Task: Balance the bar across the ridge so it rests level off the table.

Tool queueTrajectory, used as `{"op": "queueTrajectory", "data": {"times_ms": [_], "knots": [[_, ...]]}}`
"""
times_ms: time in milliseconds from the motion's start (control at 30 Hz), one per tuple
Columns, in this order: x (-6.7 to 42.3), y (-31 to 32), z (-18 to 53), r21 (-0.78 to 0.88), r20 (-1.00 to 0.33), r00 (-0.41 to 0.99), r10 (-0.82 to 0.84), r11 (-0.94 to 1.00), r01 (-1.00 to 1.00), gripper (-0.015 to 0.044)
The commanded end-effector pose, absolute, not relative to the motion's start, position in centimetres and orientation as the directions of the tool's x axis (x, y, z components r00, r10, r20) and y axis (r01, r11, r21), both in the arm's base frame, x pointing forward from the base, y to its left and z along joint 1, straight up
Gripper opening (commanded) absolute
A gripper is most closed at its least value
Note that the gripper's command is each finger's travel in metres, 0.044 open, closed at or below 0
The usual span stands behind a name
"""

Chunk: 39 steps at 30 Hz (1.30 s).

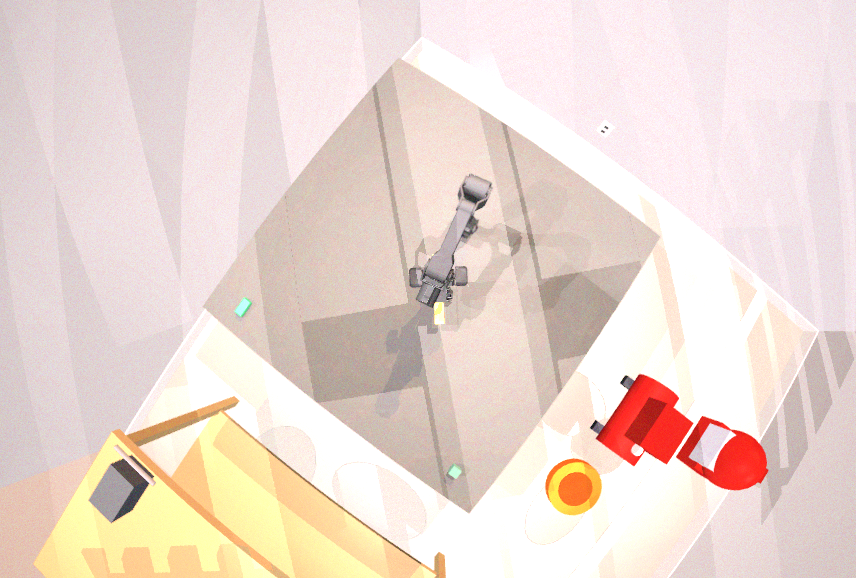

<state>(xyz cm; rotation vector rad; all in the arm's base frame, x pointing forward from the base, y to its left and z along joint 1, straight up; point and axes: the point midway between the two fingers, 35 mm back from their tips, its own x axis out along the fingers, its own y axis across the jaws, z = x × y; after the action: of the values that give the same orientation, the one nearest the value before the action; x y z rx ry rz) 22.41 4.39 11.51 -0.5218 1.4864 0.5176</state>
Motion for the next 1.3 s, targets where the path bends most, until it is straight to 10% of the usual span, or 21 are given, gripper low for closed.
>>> {"op": "queueTrajectory", "data": {"times_ms": [0, 1267], "knots": [[22.41, 4.39, 11.51, -0.009, -1.0, 0.02, 0.004, 0.786, -0.618, 0.0168], [22.41, 4.39, 11.51, -0.009, -1.0, 0.02, 0.004, 0.786, -0.618, 0.0185]]}}
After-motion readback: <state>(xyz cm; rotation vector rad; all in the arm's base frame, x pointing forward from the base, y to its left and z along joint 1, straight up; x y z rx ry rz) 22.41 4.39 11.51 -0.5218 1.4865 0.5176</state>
